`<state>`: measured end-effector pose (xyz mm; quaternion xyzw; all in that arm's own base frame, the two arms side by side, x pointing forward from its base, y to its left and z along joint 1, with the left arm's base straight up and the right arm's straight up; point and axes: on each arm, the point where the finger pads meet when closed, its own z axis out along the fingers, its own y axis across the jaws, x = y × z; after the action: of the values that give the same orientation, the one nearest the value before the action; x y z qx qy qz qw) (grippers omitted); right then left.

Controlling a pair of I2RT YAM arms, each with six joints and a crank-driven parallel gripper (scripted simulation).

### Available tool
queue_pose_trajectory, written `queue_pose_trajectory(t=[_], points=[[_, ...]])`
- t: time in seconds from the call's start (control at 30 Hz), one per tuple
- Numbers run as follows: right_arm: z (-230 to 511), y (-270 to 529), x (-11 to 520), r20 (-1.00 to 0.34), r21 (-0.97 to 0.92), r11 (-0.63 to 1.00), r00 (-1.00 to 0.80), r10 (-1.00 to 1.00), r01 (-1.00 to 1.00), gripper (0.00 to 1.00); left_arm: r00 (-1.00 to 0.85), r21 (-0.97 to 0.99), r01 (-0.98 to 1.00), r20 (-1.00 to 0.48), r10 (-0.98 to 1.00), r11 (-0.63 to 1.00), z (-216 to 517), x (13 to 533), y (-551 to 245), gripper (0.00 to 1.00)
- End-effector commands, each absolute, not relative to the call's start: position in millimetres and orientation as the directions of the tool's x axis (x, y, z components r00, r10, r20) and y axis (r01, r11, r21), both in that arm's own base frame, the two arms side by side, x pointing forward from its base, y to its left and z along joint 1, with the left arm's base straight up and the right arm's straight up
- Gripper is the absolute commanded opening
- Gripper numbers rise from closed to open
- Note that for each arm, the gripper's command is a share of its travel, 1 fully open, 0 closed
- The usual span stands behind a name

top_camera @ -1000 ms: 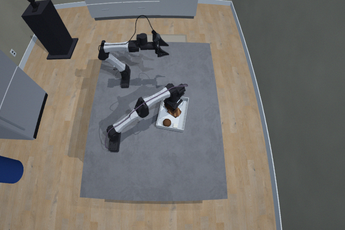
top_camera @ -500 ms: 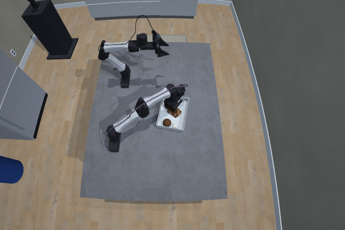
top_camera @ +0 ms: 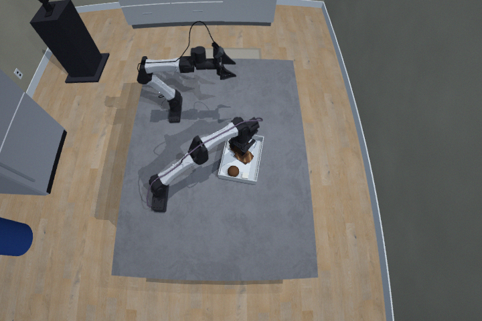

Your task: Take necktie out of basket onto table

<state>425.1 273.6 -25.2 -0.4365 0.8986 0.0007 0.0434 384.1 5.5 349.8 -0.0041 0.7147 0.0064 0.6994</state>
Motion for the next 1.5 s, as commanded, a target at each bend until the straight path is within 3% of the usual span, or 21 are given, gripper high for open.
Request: queue_pose_trajectory(t=[0.0, 1.47], points=[[-34.7, 280.8, 431.3, 0.016, 0.004, 0.628, -0.628, -0.778, -0.778, 0.80, -0.022, 0.003, -0.015, -1.000, 0.003, 1.000, 349.8, 384.1, 5.5, 1.00], [-29.9, 280.2, 431.4, 0.015, 0.000, 0.628, -0.628, -0.778, -0.778, 0.80, -0.022, 0.003, -0.015, -1.000, 0.003, 1.000, 349.8, 384.1, 5.5, 1.00]])
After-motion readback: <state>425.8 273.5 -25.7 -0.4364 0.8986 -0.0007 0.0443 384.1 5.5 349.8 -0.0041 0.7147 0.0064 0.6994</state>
